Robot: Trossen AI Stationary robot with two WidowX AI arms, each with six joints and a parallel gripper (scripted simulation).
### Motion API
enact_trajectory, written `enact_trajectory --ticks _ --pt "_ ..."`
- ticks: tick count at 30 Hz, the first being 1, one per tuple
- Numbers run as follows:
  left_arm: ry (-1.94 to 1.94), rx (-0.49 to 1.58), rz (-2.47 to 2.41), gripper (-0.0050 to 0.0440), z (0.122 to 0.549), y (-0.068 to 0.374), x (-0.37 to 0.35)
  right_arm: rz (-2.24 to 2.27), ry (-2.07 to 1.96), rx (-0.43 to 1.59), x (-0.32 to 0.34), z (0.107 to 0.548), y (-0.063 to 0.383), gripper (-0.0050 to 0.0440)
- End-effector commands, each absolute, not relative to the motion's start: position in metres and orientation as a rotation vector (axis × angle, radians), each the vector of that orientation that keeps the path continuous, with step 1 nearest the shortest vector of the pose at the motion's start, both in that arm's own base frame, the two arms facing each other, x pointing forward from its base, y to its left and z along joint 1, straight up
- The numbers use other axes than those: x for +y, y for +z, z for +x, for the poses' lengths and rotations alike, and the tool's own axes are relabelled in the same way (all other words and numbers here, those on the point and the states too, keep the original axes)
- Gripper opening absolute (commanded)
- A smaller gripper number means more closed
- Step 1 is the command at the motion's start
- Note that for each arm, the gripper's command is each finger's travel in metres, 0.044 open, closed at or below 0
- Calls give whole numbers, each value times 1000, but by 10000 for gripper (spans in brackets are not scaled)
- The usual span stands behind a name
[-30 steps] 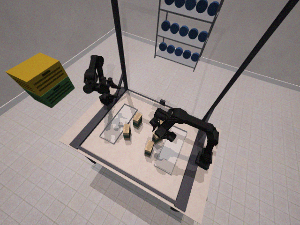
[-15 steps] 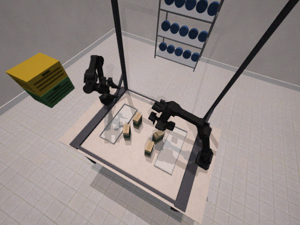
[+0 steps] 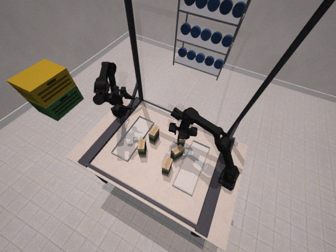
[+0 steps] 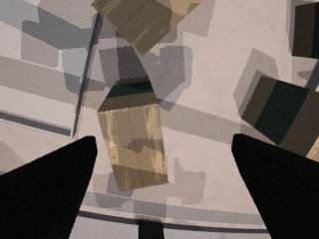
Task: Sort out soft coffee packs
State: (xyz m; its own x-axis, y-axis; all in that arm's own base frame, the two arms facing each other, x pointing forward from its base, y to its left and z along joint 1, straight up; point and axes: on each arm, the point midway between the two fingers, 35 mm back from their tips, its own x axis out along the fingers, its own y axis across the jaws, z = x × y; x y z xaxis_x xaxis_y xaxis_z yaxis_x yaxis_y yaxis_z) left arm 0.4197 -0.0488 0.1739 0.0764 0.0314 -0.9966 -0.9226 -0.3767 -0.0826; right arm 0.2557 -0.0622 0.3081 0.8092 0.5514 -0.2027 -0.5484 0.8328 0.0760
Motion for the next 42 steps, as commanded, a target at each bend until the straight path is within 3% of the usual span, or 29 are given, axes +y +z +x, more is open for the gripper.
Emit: enact_trajectory --ticks 1,29,42 --pt "1484 920 -1561 355 421 170 -67 0 587 214 -62 255 312 360" --pt "1544 916 -1593 355 421 159 -88 0 587 214 -62 255 312 360" --pt "1544 916 -1593 355 421 159 -88 -401 625 403 -99 313 280 360"
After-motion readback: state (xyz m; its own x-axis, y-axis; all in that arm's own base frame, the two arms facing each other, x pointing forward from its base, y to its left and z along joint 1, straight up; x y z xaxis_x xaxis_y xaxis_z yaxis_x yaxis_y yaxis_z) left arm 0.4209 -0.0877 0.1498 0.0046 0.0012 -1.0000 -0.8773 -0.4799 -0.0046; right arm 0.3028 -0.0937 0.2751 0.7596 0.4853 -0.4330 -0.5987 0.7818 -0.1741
